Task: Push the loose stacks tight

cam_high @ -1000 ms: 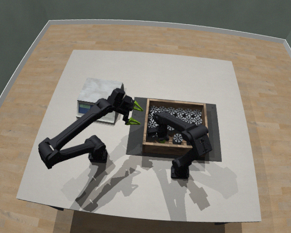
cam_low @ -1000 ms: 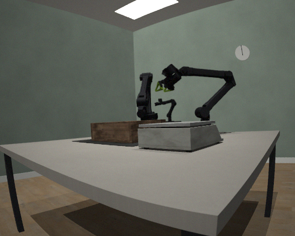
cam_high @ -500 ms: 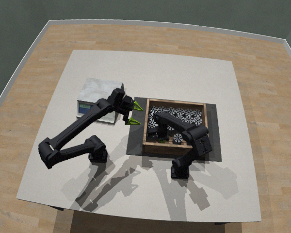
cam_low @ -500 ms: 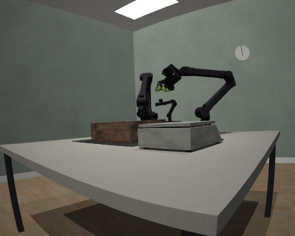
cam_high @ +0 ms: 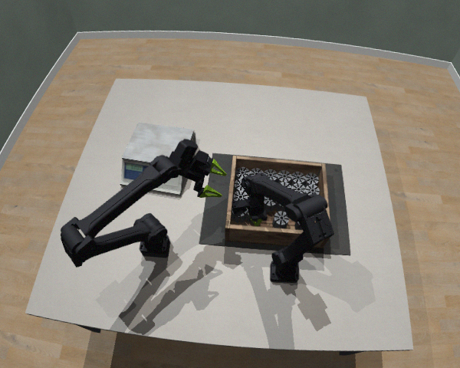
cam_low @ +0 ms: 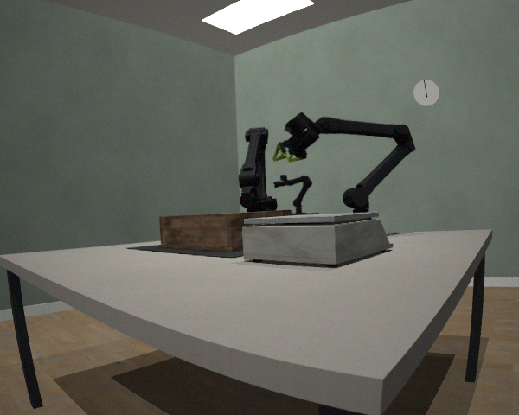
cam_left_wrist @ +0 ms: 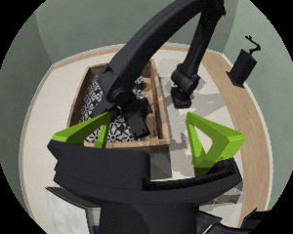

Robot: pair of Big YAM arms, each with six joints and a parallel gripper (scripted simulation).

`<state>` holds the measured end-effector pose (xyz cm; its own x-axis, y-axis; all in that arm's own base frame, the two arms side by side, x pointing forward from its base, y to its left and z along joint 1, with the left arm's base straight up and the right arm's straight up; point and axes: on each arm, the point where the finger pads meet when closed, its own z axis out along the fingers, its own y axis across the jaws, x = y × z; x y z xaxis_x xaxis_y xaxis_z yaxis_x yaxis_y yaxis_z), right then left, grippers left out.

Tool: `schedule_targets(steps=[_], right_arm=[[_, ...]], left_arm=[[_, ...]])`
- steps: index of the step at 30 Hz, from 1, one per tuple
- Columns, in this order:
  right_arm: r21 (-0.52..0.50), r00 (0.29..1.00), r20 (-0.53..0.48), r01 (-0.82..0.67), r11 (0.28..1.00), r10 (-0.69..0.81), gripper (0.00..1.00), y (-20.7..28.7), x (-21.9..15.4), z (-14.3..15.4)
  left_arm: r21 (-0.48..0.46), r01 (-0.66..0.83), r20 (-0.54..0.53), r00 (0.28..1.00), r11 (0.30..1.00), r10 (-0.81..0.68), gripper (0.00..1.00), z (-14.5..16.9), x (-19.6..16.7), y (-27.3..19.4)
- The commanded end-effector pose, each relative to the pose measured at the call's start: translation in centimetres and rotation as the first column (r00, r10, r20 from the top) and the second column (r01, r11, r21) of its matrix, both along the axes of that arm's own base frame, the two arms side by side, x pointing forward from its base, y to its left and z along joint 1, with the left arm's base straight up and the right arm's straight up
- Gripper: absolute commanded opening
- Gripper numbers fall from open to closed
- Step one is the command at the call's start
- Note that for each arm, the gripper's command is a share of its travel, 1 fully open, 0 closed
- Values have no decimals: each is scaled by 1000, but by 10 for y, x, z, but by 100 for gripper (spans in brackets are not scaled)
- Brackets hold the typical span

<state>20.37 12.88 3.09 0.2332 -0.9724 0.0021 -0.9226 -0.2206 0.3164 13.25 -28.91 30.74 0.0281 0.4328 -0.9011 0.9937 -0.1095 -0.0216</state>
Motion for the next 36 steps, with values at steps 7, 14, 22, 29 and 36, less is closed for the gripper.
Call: schedule_targets(steps=[7, 14, 22, 29, 36], right_arm=[[24, 997, 68, 21, 999, -23, 0, 15, 49, 11], [45, 994, 108, 31, 999, -36, 0, 15, 38, 18], [66, 987, 154, 29, 997, -38, 0, 16, 52, 42], [62, 988, 149, 29, 998, -38, 0, 15, 58, 91], [64, 958, 201, 195, 979, -204, 60, 15, 54, 96]], left_arm=[[-26, 14, 37, 999, 1000, -13, 100, 16, 1, -3], [-26, 14, 37, 999, 1000, -13, 100, 16, 1, -3], [46, -80, 14, 997, 996, 80, 100, -7, 13, 11], [77, -152, 2, 988, 985, 152, 100, -18, 24, 20], [52, -177, 21, 984, 983, 176, 100, -12, 32, 20]])
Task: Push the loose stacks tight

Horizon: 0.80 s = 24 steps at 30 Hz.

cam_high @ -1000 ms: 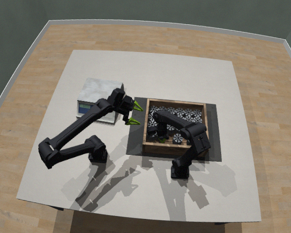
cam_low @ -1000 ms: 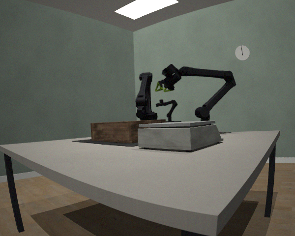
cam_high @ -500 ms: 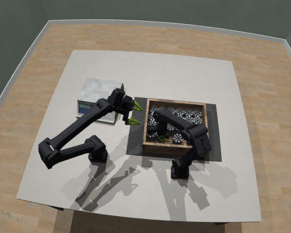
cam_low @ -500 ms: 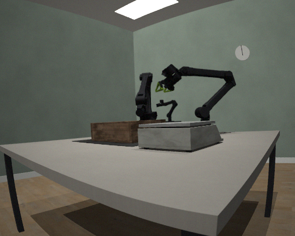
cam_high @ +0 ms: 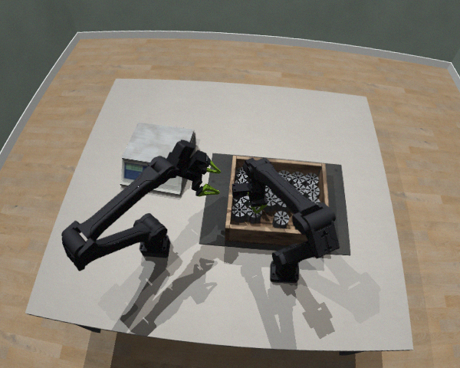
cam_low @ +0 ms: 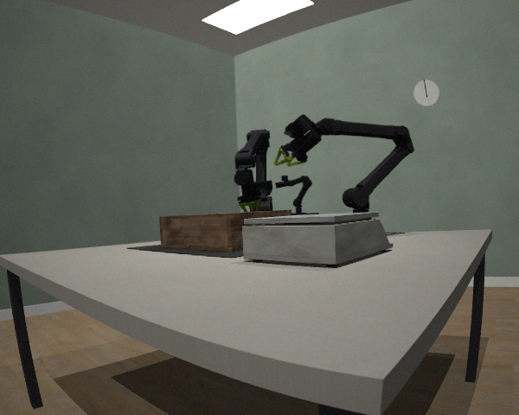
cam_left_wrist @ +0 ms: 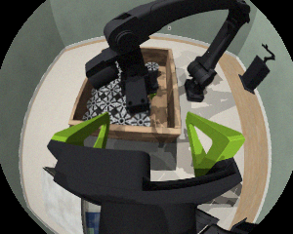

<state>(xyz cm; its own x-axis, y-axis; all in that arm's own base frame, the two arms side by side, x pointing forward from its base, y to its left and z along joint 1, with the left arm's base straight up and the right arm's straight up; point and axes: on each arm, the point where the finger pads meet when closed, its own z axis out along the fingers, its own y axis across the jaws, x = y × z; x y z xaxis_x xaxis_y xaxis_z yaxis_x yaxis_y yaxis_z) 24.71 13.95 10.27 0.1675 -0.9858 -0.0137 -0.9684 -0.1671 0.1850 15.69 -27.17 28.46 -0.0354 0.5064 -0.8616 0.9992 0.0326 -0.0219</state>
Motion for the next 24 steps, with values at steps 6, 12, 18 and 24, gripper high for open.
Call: schedule_targets(steps=[6, 12, 18, 24], right_arm=[[83, 914, 178, 354, 932, -363, 60, 5, 4, 12], [175, 818, 230, 497, 850, -526, 60, 5, 4, 7], [246, 737, 243, 582, 775, -631, 60, 5, 5, 5], [386, 562, 214, 703, 597, -799, 60, 6, 6, 2]], left_arm=[[-30, -60, 4, 998, 998, 60, 100, 4, 12, 8], [-44, -69, 10, 998, 997, 70, 100, 6, 15, 11], [-49, -71, 11, 997, 996, 72, 100, 4, 17, 14], [-57, -71, 12, 997, 996, 71, 100, 1, 18, 18]])
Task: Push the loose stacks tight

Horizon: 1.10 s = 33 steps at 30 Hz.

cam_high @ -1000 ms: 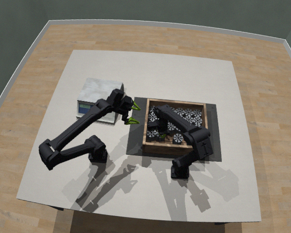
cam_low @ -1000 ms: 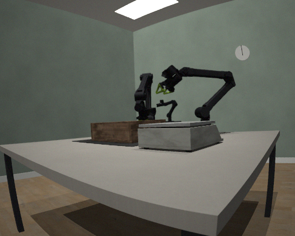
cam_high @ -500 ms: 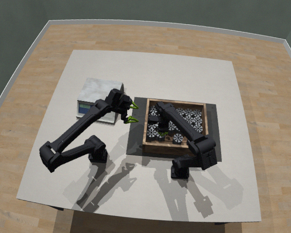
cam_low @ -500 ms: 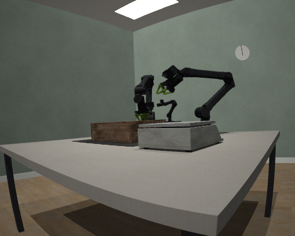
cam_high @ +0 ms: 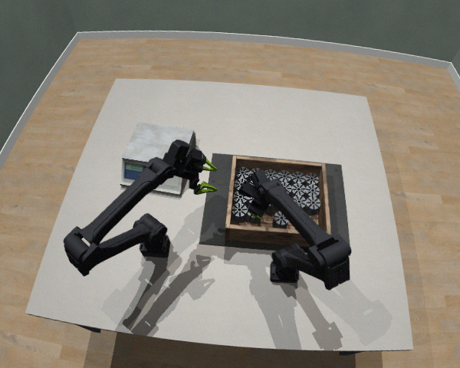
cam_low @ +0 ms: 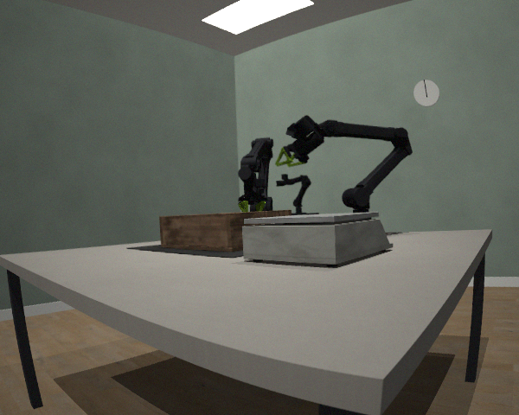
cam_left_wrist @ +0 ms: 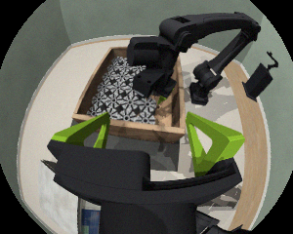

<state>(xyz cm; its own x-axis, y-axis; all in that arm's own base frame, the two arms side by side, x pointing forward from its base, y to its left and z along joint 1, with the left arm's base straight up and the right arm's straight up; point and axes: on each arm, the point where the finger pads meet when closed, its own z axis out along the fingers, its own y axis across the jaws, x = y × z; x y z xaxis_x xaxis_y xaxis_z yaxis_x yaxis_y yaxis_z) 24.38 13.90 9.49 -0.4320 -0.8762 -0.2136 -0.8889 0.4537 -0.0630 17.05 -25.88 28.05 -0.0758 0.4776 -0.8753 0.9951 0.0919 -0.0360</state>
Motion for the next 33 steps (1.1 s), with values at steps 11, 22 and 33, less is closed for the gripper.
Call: schedule_targets(steps=[11, 22, 33], right_arm=[[314, 855, 126, 447, 838, -503, 60, 4, 12, 8], [399, 807, 132, 489, 776, -576, 49, 3, 13, 7], [210, 522, 1, 834, 511, -853, 0, -57, 27, 16]], left_arm=[[-45, -11, 27, 1000, 999, 12, 100, 4, 6, 10], [-73, 7, 38, 999, 997, -4, 100, 14, 7, 11], [-104, 36, 10, 999, 994, -35, 100, 27, 4, -1]])
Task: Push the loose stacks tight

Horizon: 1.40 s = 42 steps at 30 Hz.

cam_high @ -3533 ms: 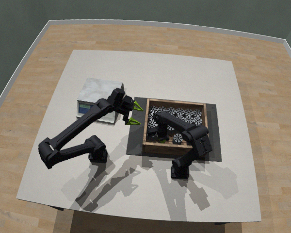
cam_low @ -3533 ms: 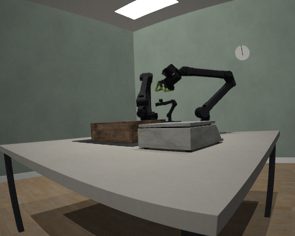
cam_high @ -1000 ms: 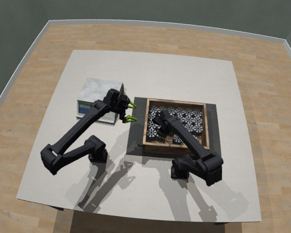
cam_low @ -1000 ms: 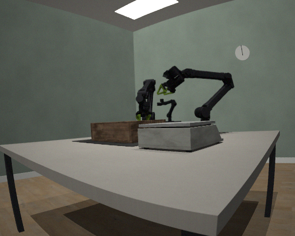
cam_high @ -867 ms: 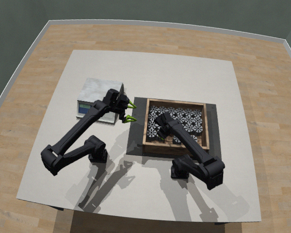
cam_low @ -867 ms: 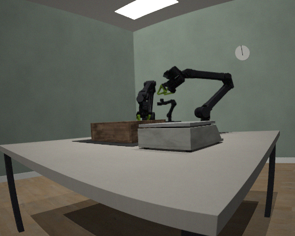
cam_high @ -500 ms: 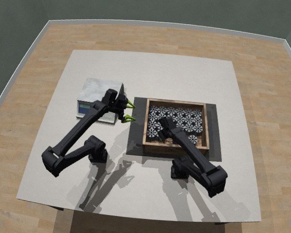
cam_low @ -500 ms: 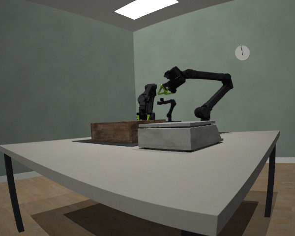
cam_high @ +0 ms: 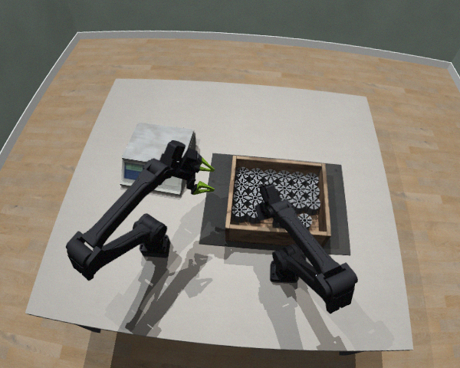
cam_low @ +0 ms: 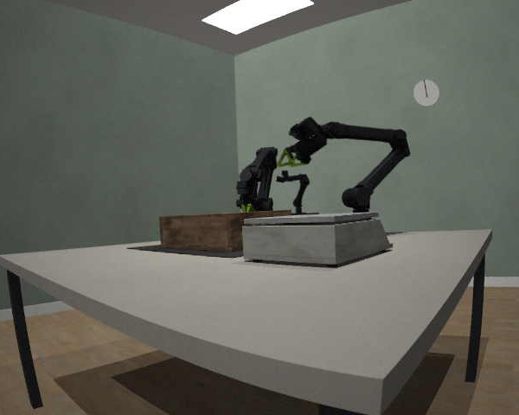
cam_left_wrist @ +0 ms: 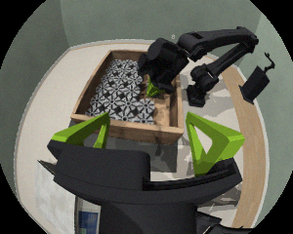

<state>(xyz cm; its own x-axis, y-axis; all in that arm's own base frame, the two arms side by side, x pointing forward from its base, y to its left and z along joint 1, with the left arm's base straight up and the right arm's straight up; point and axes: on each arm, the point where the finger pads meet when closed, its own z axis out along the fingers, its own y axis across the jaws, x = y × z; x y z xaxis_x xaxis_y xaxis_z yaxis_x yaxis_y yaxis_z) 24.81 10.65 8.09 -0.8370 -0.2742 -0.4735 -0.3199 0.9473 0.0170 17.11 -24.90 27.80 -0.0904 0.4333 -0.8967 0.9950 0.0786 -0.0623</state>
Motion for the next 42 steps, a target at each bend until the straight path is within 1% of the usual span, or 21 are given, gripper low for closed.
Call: schedule_targets(steps=[1, 5, 10, 12, 15, 18, 20, 23, 30, 34, 39, 42], right_arm=[[-28, 954, -109, 277, 961, -278, 0, -31, 21, 30], [-98, 890, -187, 405, 909, -416, 0, -56, 14, 31], [-200, 773, -261, 542, 816, -578, 0, -85, 0, 37], [-200, 773, -261, 542, 816, -578, 0, -85, 0, 37], [-279, 669, -296, 622, 732, -681, 0, -105, -11, 44], [-349, 586, -313, 661, 665, -747, 0, -120, -21, 52], [-379, 554, -317, 670, 638, -770, 0, -127, -25, 56], [-403, 539, -321, 666, 628, -779, 0, -132, -27, 59], [-399, 561, -319, 652, 645, -764, 0, -129, -25, 58], [-404, 553, -322, 654, 640, -768, 0, -132, -25, 61], [-427, 547, -341, 635, 644, -765, 0, -137, -40, 31], [-429, 546, -342, 633, 644, -765, 0, -138, -42, 26]], left_arm=[[-67, 30, 29, 999, 997, -28, 100, 33, 4, -13], [-126, 61, 22, 998, 990, -58, 100, 50, 2, -24], [-182, 95, 10, 995, 979, -94, 100, 65, 0, -35], [-182, 95, 10, 995, 979, -94, 100, 65, 0, -35], [-203, 106, 3, 994, 973, -107, 100, 71, -1, -41], [-221, 116, -5, 993, 968, -120, 100, 76, -1, -46], [-227, 120, -10, 992, 966, -125, 100, 78, -1, -50], [-230, 121, -17, 992, 966, -128, 100, 79, -1, -55], [-225, 123, -27, 991, 967, -133, 100, 78, 0, -61], [-220, 123, -34, 990, 968, -134, 100, 78, 0, -67], [-211, 124, -45, 990, 970, -136, 100, 76, 1, -75], [-205, 124, -52, 989, 971, -138, 100, 75, 1, -81]])
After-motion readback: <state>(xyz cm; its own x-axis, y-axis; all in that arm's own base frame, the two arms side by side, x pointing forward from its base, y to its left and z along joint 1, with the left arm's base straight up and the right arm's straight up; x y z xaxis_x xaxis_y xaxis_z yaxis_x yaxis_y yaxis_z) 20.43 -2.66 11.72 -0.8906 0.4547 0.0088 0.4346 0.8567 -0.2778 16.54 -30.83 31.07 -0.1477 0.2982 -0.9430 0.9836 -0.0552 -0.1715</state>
